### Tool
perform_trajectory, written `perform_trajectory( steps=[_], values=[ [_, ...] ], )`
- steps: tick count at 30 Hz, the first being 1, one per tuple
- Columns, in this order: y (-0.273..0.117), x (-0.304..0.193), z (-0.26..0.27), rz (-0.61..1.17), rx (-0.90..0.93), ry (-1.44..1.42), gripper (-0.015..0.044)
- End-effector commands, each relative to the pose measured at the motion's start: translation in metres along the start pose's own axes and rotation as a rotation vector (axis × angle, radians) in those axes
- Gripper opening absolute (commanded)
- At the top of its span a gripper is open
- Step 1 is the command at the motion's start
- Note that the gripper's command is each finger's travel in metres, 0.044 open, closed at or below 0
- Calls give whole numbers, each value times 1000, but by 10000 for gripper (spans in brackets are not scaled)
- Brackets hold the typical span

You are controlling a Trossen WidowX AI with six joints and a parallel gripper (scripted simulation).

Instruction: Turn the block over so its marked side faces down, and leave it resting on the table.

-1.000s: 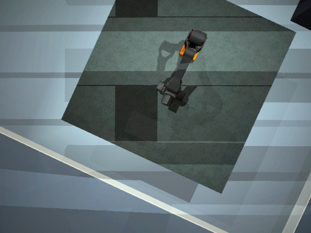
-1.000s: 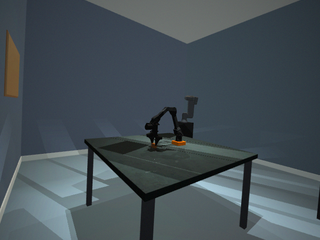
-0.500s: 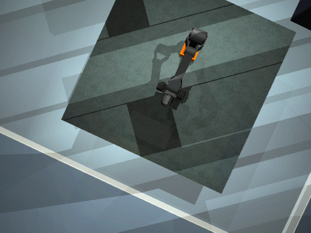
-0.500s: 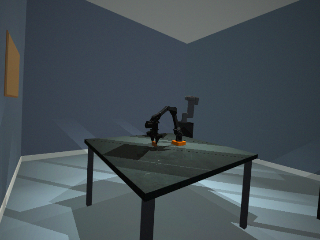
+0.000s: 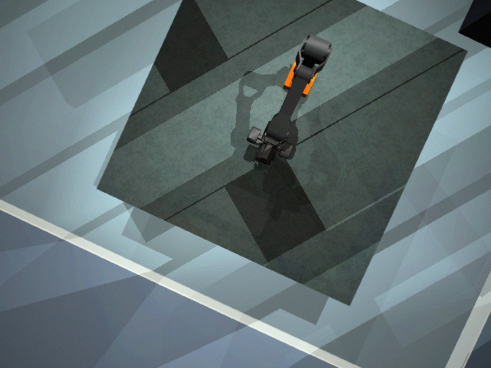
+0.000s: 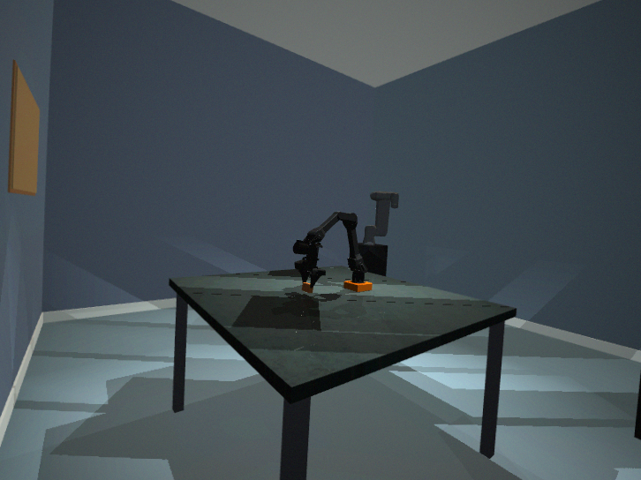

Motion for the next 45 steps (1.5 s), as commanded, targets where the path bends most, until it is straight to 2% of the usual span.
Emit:
perform_trajectory(
  steps=[1,26,33,45],
  values=[
    [1,-3,0,-74,-5,-3,0],
    [8,-27,1,-457,-26,-5,0],
    [8,-28,1,-469,-27,-5,0],
    [40,-19,1,-615,-29,3,0]
  ],
)
Point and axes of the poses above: the point midway between the two fingers, 35 mm back from their tips, its own y axis out along the fingers, its own z axis across the jaws, x = y × z, the point moved 4 cm from there along -y, back along the fingers, and after that the axes turned 3 degrees about -y, right-handed, at the moved point
